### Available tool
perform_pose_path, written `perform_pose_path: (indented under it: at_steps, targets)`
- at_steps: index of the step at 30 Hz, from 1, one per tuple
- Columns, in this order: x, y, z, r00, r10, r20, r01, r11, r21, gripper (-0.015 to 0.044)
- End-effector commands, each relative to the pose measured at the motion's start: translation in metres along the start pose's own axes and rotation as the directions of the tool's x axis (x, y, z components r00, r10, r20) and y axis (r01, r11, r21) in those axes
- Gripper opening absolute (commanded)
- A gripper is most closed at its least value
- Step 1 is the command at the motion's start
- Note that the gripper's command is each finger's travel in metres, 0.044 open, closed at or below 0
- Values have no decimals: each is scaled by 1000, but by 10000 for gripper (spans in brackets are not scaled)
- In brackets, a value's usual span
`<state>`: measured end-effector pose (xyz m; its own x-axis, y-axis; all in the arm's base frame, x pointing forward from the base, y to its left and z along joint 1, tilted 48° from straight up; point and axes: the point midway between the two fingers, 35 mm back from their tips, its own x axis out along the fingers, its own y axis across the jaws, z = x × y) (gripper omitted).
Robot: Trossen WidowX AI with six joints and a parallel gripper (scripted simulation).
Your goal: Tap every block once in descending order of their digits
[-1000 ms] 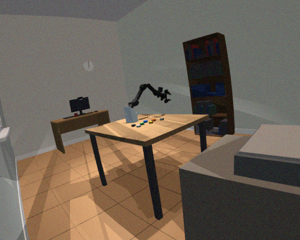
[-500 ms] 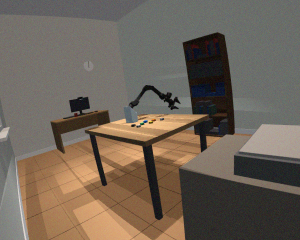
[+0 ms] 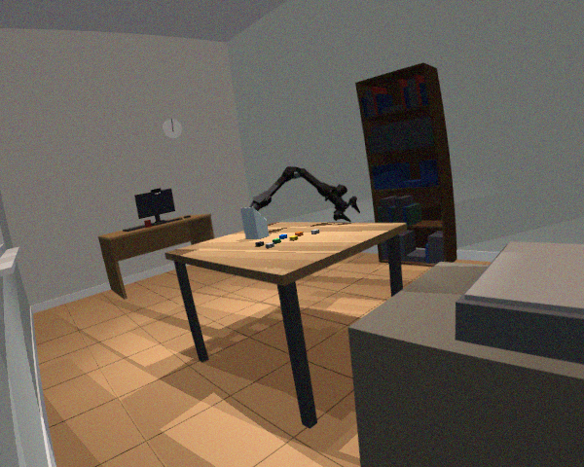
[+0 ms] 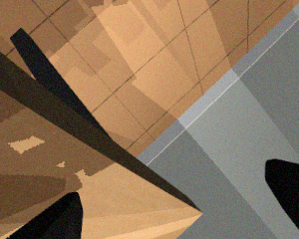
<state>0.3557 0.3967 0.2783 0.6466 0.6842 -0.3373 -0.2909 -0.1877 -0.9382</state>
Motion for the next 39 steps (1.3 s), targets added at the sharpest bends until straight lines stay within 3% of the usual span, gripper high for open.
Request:
perform_pose_path:
  at_steps: [1,11,20,31,35,39]
  targets:
    - [16,47,-56,987,144,-66,-138,986,91,400]
    - [11,149,-177,888,432,-154,-350,856,380,400]
    - [-35,249,-267,745,656,-120,-409,591,695,400]
    - [-137,373,-326,592,798,113,-233,36,972,400]
    - [-183,415,-328,576,780,244,-100,-229,968,400]
    - [-230,451,-318,602,702,382,54,-512,857,400]
